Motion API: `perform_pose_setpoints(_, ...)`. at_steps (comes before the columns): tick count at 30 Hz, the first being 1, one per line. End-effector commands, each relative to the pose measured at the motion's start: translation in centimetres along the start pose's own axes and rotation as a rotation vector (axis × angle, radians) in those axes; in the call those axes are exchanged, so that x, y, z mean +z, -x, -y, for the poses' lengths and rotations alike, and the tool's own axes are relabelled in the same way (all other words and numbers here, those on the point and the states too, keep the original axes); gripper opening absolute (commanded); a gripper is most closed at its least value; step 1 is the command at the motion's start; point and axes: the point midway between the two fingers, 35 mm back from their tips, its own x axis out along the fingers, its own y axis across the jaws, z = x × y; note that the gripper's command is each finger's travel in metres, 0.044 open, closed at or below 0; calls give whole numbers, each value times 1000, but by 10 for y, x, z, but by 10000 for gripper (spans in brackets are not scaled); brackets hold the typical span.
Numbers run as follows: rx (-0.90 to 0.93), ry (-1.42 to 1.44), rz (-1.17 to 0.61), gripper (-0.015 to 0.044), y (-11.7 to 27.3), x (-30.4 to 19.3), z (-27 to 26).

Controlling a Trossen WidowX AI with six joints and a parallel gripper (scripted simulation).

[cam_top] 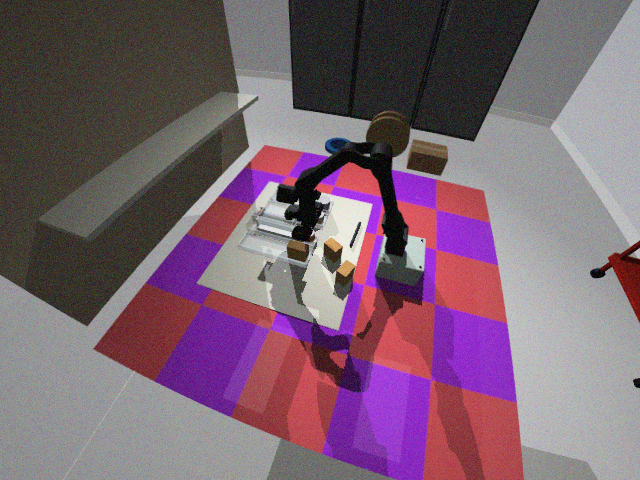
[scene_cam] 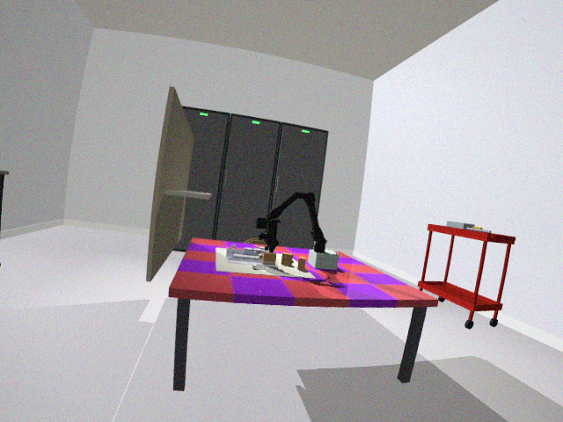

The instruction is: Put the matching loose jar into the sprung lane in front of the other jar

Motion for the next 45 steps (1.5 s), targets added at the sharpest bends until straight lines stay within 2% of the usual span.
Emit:
perform_pose_setpoints(1, -2, 1, 33, 0, 4, 10, 0)
perform_pose_setpoints(45, -2, 1, 33, 0, -5, 12, 0)
